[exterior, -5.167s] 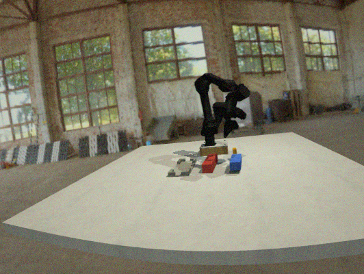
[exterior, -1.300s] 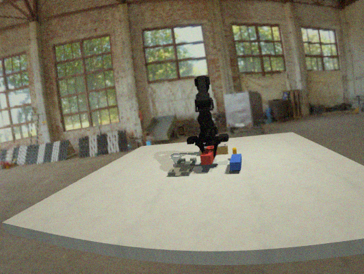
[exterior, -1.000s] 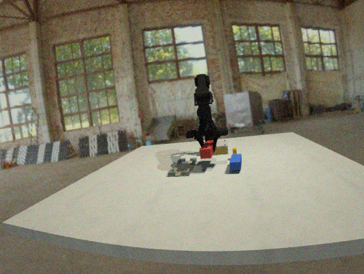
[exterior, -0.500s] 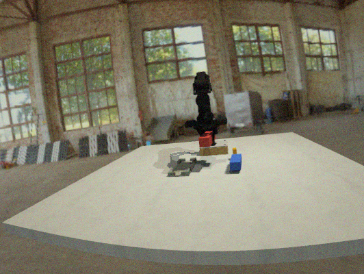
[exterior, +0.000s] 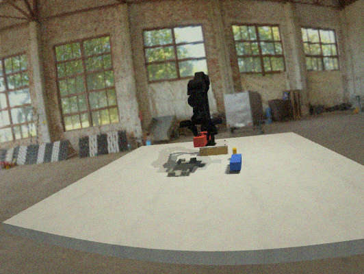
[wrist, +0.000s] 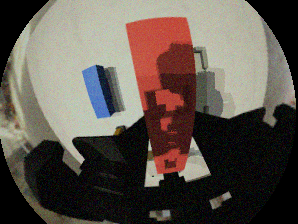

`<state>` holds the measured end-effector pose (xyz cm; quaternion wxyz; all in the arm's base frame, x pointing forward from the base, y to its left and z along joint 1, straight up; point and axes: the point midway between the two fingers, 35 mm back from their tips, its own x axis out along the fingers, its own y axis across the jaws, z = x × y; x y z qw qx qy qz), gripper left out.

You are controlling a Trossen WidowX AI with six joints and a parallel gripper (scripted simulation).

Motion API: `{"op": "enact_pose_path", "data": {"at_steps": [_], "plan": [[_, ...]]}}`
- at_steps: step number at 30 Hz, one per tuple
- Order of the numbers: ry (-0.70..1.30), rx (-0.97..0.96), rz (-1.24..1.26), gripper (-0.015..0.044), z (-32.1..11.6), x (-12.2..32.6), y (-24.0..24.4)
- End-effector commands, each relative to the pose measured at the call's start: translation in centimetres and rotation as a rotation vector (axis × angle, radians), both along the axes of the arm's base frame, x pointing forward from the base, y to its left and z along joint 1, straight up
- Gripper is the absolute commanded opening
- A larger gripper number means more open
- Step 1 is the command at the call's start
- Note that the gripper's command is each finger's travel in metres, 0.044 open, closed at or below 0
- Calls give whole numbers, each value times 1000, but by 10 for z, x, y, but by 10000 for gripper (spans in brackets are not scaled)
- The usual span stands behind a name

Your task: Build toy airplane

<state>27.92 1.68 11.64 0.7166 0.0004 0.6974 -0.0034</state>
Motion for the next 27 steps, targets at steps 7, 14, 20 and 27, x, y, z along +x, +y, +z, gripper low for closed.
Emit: {"op": "enact_pose_path", "data": {"at_steps": [7,14,20,27], "plan": [[5,-1,23,0,-15,3,-30],[5,-3,35,0,-24,4,-51],[5,-5,45,0,-33,3,-69],[6,-7,57,0,-42,0,-90]]}}
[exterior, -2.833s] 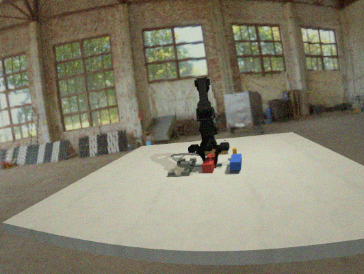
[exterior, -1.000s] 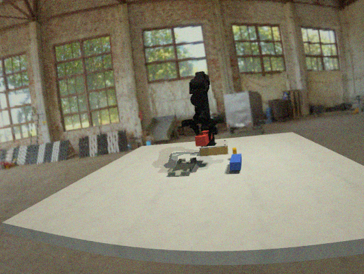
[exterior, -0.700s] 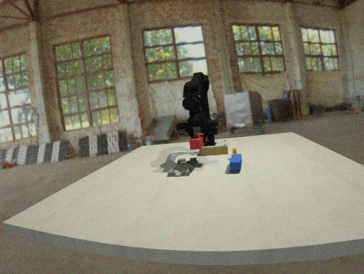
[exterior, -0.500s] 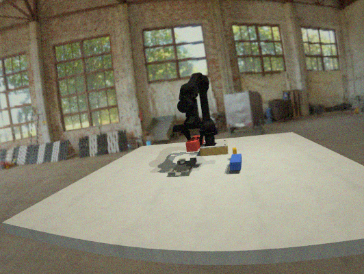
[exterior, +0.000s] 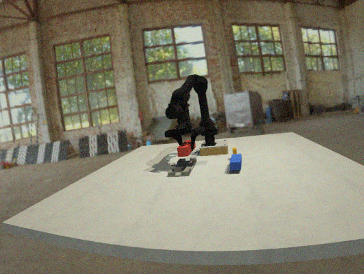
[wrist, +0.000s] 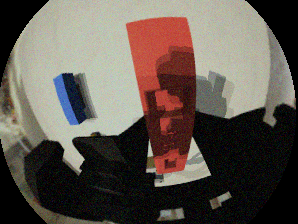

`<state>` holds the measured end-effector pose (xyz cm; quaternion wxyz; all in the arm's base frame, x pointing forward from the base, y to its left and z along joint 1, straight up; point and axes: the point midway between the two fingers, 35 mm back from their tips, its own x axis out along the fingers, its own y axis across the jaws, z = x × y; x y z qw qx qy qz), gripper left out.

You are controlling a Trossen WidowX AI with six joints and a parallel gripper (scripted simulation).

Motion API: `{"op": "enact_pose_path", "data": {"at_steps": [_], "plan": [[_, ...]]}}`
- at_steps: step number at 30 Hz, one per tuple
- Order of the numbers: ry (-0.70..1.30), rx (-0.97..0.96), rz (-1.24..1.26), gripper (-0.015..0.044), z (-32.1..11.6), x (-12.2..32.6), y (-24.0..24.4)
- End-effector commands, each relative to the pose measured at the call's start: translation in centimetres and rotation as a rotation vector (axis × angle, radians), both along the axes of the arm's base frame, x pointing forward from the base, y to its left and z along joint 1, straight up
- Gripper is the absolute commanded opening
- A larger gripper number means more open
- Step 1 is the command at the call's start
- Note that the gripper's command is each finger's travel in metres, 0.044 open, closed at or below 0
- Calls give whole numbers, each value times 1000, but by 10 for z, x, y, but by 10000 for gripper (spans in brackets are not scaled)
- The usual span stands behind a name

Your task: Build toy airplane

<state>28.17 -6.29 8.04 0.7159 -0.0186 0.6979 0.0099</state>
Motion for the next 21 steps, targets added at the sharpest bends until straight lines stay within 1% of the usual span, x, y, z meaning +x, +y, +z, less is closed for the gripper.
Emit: {"op": "enact_pose_path", "data": {"at_steps": [1,13,20,21], "plan": [[4,1,13,0,-7,-3,-13],[5,-2,31,0,-21,-11,-43],[5,-2,31,184,-21,-11,-44],[5,-2,31,195,-21,-11,-44]]}}
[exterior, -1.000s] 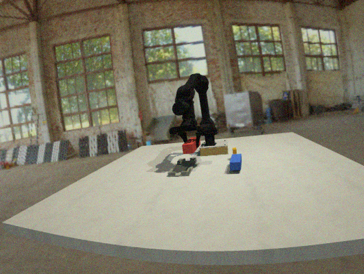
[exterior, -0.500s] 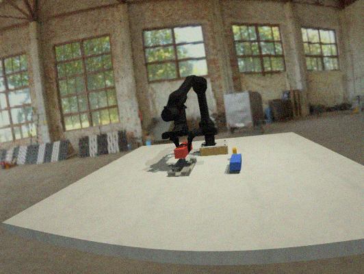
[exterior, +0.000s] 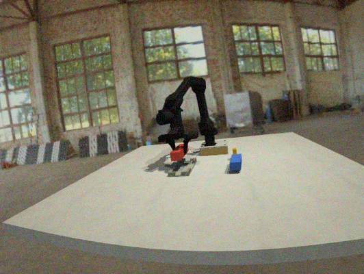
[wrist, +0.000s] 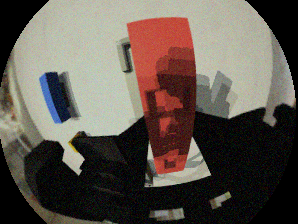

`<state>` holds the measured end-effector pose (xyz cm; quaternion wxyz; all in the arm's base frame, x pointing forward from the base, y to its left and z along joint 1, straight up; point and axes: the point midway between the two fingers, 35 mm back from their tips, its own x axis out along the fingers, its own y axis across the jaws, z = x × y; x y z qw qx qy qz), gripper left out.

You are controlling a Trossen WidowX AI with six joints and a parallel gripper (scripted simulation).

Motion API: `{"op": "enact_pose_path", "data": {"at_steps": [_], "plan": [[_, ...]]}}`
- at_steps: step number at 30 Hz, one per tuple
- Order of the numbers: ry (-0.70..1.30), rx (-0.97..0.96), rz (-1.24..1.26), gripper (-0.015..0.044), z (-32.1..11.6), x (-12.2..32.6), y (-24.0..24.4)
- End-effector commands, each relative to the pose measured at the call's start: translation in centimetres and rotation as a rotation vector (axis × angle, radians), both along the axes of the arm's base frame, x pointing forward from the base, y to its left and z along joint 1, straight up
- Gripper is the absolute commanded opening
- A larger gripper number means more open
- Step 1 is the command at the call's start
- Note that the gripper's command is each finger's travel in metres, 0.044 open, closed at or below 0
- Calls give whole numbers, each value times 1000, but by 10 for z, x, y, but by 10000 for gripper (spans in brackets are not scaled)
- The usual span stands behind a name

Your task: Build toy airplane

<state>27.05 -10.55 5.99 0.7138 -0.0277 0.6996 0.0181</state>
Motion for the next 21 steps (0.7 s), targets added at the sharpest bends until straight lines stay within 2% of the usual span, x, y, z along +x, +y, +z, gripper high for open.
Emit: {"op": "enact_pose_path", "data": {"at_steps": [1,21], "plan": [[0,0,7,195,-1,0,-1],[0,0,7,195,-10,0,-1]]}}
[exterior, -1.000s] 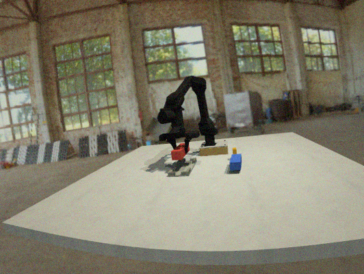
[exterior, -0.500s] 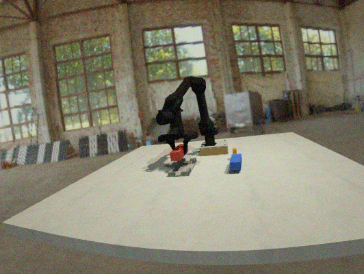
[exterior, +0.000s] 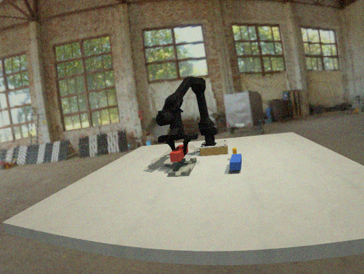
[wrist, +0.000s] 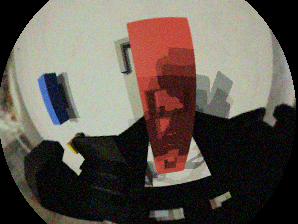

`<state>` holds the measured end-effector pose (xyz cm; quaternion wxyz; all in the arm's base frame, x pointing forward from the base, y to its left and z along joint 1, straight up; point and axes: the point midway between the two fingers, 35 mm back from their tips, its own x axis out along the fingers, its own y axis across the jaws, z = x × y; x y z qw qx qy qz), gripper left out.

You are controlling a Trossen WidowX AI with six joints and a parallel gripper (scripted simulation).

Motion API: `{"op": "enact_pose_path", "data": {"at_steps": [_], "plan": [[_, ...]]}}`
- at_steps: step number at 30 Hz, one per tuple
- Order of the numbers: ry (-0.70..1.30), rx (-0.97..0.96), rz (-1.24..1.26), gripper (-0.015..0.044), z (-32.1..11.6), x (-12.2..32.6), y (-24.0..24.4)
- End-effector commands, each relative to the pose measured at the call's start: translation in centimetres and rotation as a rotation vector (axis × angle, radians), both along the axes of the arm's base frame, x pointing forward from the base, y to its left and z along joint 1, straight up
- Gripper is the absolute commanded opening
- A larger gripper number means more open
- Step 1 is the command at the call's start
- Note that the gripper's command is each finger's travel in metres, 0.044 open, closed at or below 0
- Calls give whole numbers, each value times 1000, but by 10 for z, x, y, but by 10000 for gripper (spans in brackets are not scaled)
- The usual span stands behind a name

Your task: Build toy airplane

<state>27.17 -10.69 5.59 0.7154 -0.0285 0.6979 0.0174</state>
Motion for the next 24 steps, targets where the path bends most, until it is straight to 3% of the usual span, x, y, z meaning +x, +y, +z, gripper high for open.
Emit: {"op": "enact_pose_path", "data": {"at_steps": [1,24], "plan": [[4,1,7,195,-7,-1,0],[5,1,7,195,-37,-1,0]]}}
